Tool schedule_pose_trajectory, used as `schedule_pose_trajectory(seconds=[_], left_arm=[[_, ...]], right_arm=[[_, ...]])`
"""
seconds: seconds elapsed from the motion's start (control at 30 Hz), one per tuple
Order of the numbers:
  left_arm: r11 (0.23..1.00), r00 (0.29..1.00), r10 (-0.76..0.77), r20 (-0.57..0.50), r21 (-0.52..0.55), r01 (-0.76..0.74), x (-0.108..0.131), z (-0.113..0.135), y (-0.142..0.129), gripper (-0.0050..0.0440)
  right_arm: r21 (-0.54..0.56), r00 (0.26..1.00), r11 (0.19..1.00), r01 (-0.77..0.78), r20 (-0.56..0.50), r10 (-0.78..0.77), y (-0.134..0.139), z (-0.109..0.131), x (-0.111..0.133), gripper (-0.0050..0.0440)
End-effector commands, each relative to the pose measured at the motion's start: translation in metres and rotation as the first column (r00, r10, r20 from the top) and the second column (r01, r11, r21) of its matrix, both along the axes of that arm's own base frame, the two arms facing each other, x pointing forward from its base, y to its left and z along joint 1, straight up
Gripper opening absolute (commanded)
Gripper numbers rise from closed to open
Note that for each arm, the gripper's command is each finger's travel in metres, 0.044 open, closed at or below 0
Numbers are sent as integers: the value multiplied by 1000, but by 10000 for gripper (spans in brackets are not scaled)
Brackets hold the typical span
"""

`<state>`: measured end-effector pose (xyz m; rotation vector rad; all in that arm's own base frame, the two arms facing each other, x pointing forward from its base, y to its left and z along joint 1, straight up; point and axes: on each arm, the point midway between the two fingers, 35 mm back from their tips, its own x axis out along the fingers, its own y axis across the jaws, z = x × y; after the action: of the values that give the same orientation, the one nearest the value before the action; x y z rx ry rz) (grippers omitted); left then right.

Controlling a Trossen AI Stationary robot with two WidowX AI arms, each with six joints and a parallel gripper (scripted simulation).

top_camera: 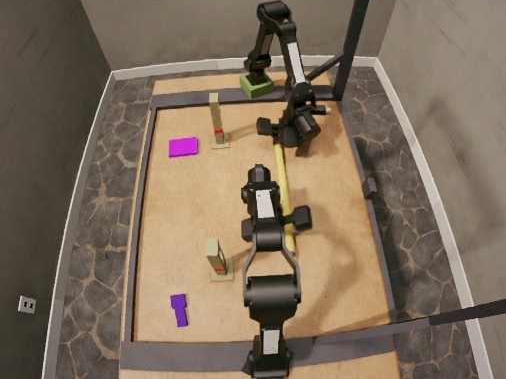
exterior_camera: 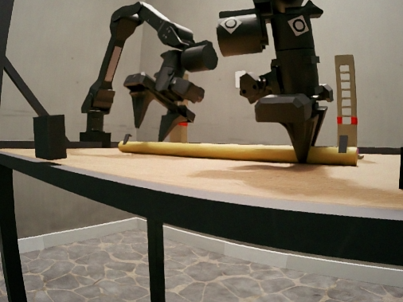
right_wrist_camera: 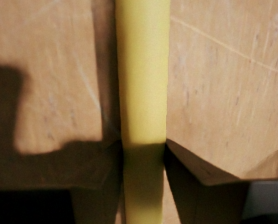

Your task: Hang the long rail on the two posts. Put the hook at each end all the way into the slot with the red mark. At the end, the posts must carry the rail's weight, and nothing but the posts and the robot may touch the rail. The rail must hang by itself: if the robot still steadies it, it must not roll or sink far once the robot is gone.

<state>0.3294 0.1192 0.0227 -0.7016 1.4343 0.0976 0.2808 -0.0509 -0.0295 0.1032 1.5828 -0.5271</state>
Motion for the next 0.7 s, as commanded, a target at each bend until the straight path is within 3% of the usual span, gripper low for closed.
schedule_pose_trajectory(seconds=[0.0, 0.13, 0.2, 0.37, 0.57, 0.67], left_arm=[[999, 998, -3, 58, 34, 1, 4, 45, 16, 440], [999, 1000, -2, 4, 46, 2, 5, 33, 11, 344], [999, 1000, -2, 4, 46, 2, 5, 33, 11, 344], [980, 993, 11, -115, 200, 12, 14, 23, 0, 225], [896, 973, 62, -223, 441, 44, 26, 13, -20, 225], [862, 966, 77, -248, 503, 60, 28, 10, -28, 225]], right_arm=[[-3, 1000, 1000, -1, 24, 1, -1, 6, 5, -50], [-3, 1000, 1000, -1, 24, 1, -1, 6, 5, -50], [-3, 1000, 1000, -1, 24, 1, -1, 6, 5, -50], [-3, 1000, 1000, -1, 24, 1, -1, 6, 5, -50], [-3, 1000, 1000, -1, 24, 1, -1, 6, 5, -50], [-3, 1000, 1000, -1, 24, 1, -1, 6, 5, -50]])
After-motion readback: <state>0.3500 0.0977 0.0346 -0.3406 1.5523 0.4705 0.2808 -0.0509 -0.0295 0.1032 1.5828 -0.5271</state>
